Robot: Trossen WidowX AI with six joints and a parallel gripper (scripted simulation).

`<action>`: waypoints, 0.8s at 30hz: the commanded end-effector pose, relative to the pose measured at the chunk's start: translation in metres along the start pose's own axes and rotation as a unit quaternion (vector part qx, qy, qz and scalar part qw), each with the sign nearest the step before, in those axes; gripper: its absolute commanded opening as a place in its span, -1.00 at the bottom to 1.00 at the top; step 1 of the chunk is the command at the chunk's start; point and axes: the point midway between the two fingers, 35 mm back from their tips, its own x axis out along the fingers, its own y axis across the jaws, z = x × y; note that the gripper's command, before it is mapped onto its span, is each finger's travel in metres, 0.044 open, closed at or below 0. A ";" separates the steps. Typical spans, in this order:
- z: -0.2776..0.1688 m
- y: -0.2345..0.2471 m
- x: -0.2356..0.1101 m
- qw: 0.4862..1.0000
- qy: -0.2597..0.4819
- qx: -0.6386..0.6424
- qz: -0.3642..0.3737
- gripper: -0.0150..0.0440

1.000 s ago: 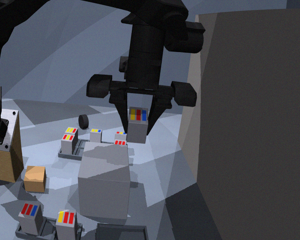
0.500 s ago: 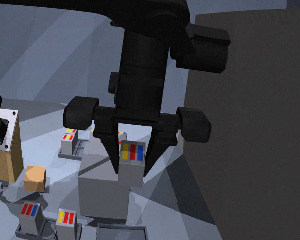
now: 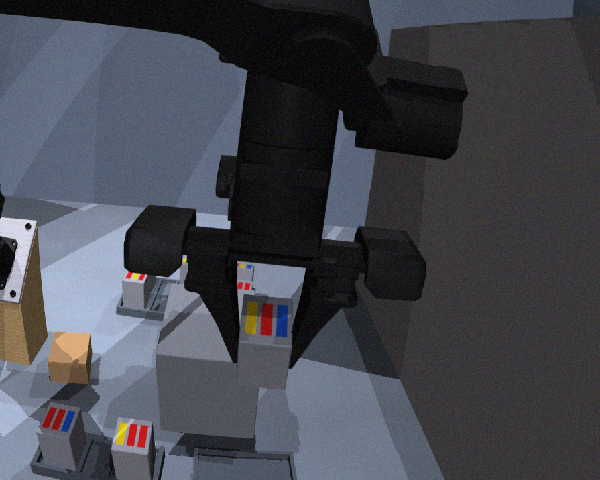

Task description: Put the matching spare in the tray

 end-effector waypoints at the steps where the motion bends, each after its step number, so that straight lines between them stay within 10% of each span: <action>1: 0.001 0.001 0.005 1.000 0.000 -0.004 0.003 -0.49; 24: 0.002 -0.003 0.026 1.000 -0.001 -0.004 0.003 -0.49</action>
